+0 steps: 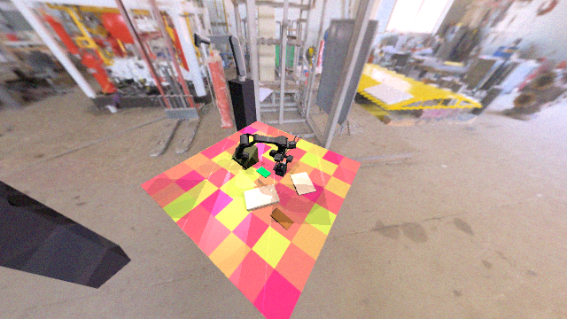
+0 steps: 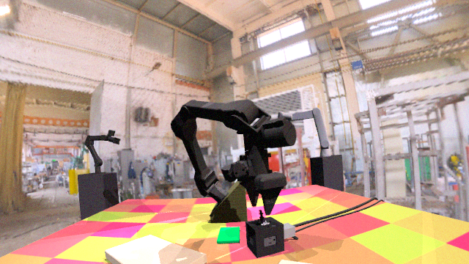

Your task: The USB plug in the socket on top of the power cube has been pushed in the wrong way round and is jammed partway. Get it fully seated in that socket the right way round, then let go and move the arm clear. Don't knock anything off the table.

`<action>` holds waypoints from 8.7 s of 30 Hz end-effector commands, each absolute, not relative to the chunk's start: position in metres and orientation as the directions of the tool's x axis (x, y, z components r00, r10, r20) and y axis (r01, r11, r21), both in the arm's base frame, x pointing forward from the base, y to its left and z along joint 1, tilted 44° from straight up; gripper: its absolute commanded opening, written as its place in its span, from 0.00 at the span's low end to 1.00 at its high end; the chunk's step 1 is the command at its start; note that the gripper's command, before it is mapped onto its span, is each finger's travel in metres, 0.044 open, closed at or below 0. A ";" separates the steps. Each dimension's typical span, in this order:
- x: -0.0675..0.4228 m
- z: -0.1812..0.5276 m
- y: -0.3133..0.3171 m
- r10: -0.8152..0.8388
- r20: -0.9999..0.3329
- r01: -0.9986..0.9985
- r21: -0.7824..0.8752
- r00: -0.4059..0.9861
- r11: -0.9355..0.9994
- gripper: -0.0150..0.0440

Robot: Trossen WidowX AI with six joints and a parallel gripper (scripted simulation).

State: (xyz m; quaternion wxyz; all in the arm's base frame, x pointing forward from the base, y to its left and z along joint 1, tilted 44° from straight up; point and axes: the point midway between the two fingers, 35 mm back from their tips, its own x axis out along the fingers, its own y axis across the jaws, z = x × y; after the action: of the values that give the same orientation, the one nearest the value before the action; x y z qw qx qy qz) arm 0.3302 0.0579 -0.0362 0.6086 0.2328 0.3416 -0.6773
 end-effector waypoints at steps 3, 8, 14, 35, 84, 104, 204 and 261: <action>0.329 -0.040 0.054 -0.669 -0.728 0.983 -0.183 -0.150 -0.021 1.00; 0.329 -0.039 0.055 -0.666 -0.730 0.983 -0.180 -0.152 -0.027 0.91; 0.329 -0.039 0.055 -0.666 -0.730 0.983 -0.180 -0.152 -0.027 0.64; 0.329 -0.039 0.055 -0.666 -0.730 0.983 -0.180 -0.152 -0.027 0.25; 0.333 -0.019 0.074 -0.665 -0.731 0.983 -0.181 -0.153 -0.026 0.25; 0.333 -0.019 0.072 -0.668 -0.728 0.896 -0.388 -0.153 0.218 0.25; 0.333 -0.019 0.072 -0.668 -0.728 -0.984 0.053 -0.153 0.168 0.25; 0.333 -0.024 0.071 -0.646 -0.747 -0.983 0.181 -0.155 0.027 0.25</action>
State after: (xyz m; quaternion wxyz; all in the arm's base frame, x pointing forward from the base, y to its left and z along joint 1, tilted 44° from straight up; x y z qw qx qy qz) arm 0.3330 0.0710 -0.0229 0.2401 -0.6045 0.6764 0.3455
